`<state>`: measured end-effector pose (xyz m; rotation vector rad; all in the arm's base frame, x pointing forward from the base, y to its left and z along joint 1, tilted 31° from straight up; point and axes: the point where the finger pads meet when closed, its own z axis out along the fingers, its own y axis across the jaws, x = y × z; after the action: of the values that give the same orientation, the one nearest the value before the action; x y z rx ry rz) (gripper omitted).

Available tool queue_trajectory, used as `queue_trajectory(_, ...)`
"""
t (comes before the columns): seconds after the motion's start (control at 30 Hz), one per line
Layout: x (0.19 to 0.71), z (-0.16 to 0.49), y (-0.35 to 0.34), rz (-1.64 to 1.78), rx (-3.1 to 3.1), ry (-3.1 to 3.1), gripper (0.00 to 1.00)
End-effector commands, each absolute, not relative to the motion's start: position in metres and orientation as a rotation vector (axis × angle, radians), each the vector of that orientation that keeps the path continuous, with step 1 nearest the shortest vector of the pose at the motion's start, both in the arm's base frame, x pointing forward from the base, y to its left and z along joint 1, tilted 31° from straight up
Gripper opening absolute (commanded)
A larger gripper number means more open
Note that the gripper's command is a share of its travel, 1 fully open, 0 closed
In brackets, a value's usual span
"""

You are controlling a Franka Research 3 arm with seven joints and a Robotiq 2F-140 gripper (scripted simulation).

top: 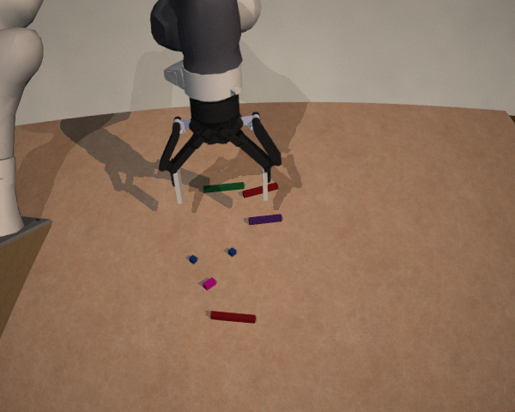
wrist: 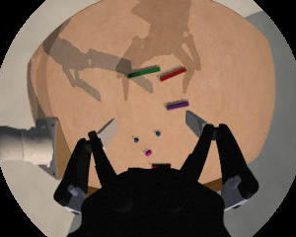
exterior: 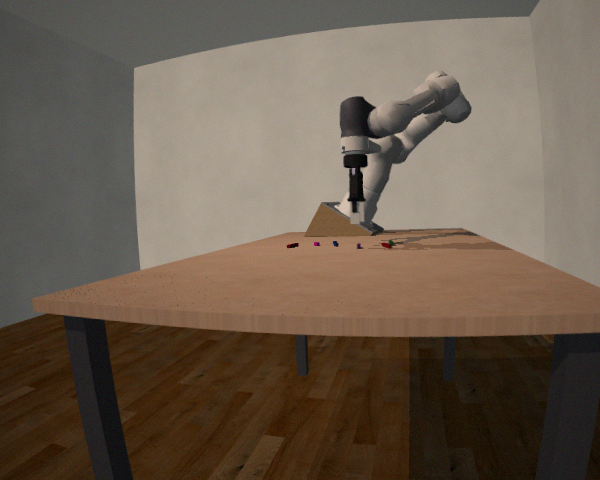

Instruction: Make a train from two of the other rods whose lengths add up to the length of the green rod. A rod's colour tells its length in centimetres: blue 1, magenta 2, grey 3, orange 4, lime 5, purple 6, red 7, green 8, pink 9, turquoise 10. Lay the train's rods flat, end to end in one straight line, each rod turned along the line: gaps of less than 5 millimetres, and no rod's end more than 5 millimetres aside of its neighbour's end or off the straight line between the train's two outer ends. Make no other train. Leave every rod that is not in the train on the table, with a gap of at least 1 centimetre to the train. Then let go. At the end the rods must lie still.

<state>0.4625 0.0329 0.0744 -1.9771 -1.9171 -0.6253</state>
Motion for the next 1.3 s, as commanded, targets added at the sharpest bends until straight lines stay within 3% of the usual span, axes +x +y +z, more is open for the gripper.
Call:
queue_trajectory(0.0, 0.4617, 0.0744, 0.0337, -0.626, -1.979, -1.911, 1.00)
queue_trajectory(0.9, 0.4616, 0.0743, 0.0335, -0.627, -1.974, -1.917, 1.00)
queue_trajectory(1.27, 0.4586, 0.0724, 0.0276, -0.691, -1.741, -2.190, 1.00)
